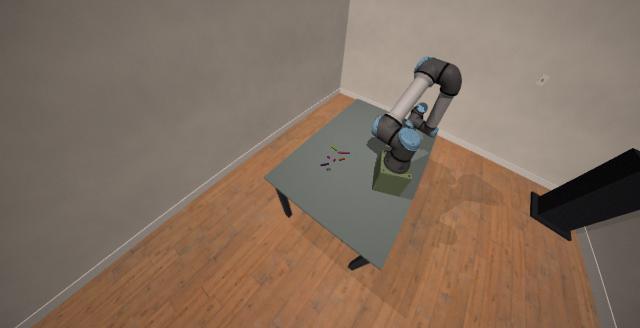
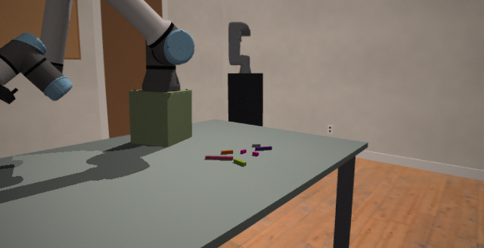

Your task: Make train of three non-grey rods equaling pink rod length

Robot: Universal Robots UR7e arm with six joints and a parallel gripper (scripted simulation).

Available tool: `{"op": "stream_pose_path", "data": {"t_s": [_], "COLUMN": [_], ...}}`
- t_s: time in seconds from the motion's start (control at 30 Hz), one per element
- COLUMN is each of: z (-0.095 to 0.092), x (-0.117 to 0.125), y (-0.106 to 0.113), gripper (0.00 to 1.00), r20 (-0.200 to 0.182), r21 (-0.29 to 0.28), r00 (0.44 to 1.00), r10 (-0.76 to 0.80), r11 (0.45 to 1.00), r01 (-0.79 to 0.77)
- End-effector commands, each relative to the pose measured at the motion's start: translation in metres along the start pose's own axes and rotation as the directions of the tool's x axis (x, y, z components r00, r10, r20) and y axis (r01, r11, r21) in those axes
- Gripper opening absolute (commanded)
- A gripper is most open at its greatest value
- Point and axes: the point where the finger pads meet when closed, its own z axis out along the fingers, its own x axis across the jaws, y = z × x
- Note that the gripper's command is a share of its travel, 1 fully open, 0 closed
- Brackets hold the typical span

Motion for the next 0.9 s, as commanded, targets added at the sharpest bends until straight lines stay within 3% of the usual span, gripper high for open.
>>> {"op": "stream_pose_path", "data": {"t_s": [0.0,0.87], "z": [-0.0003,-0.0007], "x": [-0.0005,0.0074], "y": [0.0008,0.0031], "gripper": [1.0,1.0], "r20": [0.001,-0.01], "r21": [-0.001,0.0], "r00": [1.0,1.0], "r10": [0.0,-0.02], "r11": [1.0,1.0], "r01": [0.0,0.02]}}
